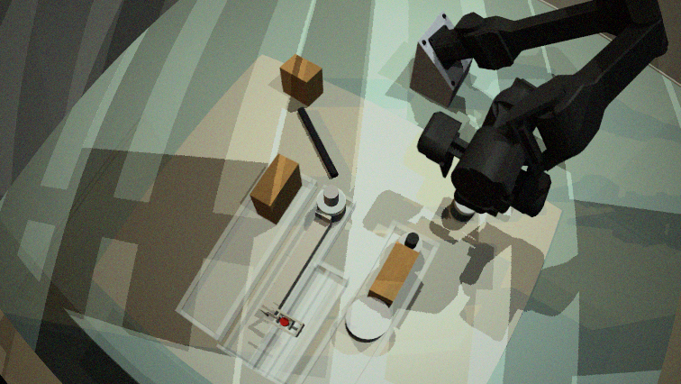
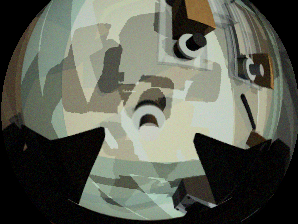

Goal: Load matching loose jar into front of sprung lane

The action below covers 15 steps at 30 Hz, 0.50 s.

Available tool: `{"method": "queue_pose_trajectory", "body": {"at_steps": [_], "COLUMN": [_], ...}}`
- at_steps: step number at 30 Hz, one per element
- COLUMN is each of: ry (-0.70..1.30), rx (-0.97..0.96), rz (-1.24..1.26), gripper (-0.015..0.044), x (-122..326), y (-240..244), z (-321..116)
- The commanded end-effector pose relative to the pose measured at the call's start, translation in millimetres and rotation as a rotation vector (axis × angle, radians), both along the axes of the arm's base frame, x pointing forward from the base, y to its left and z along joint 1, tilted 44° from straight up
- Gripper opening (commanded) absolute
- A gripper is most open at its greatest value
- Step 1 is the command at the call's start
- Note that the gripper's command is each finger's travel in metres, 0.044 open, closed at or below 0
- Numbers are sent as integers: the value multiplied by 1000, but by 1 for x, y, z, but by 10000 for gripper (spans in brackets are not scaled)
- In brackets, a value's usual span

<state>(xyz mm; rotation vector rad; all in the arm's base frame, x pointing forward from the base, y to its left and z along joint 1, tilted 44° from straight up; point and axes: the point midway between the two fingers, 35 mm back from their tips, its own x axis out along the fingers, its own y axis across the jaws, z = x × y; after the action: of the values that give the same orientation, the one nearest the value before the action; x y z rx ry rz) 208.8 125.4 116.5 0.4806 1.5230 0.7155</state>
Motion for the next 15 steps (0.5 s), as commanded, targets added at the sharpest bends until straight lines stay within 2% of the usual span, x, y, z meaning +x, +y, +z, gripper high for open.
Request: {"method": "queue_pose_trajectory", "body": {"at_steps": [1, 15], "ry": [-4, -4], "rx": [5, 5], "rz": [-9, -9], "gripper": [440, 440], "x": [0, -2], "y": [3, 22], "z": [-1, -21]}}
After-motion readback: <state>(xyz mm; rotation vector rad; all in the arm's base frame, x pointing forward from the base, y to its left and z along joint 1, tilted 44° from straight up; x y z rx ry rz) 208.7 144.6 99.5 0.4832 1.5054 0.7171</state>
